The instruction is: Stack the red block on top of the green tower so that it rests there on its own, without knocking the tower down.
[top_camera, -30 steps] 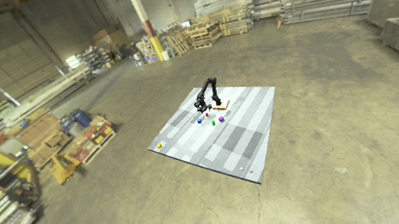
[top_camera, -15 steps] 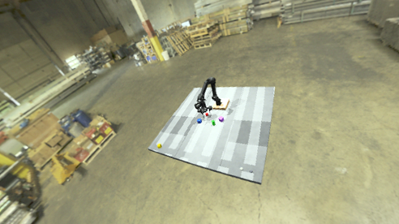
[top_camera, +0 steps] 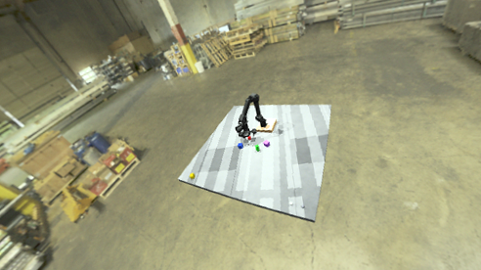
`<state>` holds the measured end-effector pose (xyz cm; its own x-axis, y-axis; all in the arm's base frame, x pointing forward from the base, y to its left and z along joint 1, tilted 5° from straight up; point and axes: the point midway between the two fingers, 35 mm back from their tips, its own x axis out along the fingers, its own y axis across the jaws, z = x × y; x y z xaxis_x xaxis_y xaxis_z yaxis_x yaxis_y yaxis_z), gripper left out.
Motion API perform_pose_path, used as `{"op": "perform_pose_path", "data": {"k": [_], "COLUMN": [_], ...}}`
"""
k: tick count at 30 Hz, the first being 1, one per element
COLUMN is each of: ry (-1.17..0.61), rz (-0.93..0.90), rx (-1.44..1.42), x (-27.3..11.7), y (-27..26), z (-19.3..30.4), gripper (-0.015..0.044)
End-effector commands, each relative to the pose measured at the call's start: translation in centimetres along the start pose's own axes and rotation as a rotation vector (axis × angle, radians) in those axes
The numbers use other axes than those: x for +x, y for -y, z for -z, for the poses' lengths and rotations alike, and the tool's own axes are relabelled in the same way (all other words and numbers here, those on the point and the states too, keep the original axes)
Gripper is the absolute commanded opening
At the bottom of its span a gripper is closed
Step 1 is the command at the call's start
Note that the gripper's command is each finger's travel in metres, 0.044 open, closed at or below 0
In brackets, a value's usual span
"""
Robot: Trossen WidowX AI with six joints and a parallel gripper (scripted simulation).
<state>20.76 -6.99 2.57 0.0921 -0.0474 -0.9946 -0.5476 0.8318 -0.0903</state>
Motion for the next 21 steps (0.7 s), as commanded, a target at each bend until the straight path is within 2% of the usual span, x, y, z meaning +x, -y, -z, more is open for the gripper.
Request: {"op": "perform_pose_path", "data": {"k": [1,9,21], "ry": [-0.003,-0.003,-0.003], "rz": [-0.001,-0.001,-0.001], "rx": [-0.003,-0.003,-0.003], "x": [0.13,0.09,0.09], "y": [0.0,0.0,0.0], "z": [0.04,0.05,0.05], "gripper": [0.044,0.044,0.0125]}}
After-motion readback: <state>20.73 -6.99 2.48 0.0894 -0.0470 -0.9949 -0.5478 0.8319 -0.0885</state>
